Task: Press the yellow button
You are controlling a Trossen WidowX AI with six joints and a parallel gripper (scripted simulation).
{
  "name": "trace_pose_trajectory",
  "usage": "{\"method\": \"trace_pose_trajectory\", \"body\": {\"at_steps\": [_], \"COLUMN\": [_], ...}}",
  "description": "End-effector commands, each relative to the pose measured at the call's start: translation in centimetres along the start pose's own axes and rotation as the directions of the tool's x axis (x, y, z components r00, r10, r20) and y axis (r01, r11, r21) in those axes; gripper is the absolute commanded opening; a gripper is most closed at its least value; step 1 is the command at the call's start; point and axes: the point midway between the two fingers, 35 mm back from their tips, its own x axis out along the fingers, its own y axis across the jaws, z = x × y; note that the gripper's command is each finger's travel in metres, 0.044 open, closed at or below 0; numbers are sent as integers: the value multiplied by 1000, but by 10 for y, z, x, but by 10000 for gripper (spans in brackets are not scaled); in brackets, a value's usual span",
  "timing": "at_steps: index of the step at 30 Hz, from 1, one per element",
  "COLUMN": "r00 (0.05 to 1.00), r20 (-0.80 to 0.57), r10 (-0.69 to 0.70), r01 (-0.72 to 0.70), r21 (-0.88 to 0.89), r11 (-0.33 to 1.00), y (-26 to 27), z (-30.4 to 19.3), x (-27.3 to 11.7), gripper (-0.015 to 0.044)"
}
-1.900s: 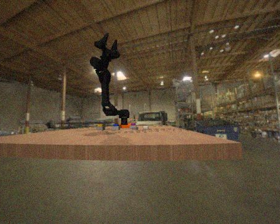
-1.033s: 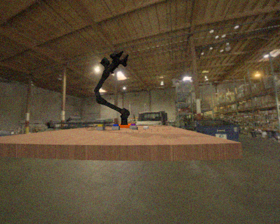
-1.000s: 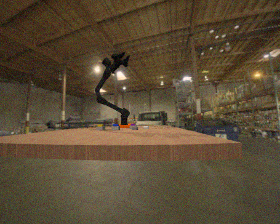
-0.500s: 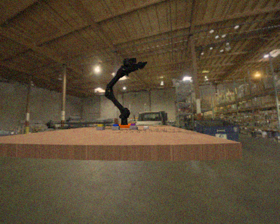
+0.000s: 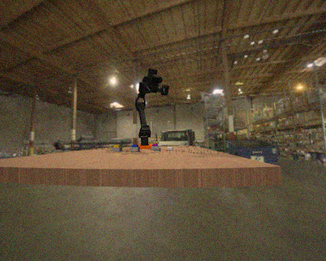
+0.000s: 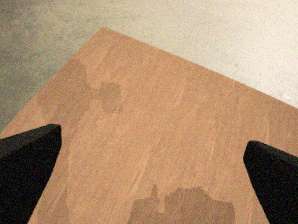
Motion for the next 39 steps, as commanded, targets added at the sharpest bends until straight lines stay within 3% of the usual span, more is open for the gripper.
{"method": "trace_pose_trajectory", "body": {"at_steps": [1,8,14,18,24,31,39], "r00": [969,821,661,596,594,594,594], "r20": [-208,-531,-742,-803,-804,-804,-804], "r10": [-131,-208,-115,-25,-22,-22,-22], "r01": [130,255,307,324,324,324,324], "r21": [-16,16,128,211,214,214,214], "r11": [991,967,943,922,922,922,922], "y": [-57,-146,-200,-215,-215,-217,-217], "z": [-42,-123,-201,-238,-238,-286,-288], "x": [30,40,17,-1,-2,34,35], "gripper": [400,400,400,400,400,216,20]}}
